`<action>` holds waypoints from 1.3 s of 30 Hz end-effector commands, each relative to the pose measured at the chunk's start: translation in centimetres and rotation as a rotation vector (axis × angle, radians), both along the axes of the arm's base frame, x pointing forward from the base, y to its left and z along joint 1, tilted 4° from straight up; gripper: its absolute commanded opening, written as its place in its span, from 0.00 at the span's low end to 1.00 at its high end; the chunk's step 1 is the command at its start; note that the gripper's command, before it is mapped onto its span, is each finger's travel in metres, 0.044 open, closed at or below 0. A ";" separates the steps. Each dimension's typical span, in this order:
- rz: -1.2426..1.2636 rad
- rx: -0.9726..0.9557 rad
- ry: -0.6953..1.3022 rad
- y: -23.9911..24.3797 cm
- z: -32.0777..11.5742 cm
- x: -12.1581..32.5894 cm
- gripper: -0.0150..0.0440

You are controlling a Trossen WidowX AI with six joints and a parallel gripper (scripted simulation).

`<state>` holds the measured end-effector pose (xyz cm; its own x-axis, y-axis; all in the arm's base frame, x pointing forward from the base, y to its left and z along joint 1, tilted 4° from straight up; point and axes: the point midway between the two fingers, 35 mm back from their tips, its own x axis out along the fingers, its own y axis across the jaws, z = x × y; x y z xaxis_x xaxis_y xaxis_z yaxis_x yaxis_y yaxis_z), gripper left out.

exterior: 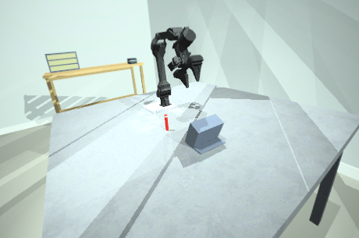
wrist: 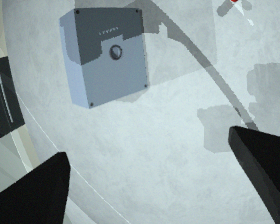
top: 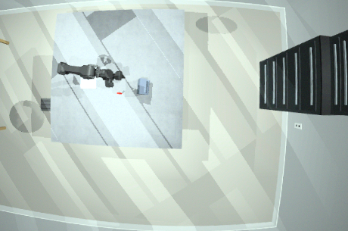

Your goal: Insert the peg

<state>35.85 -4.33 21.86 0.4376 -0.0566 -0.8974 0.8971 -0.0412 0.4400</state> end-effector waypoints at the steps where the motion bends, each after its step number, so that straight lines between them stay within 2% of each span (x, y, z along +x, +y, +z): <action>1: -0.108 0.026 0.065 -1.9 -1.7 -0.4 1.00; 25: -0.763 0.187 0.414 -11.2 -10.3 -6.2 1.00; 39: -0.782 0.190 0.423 -11.6 -11.2 -6.1 1.00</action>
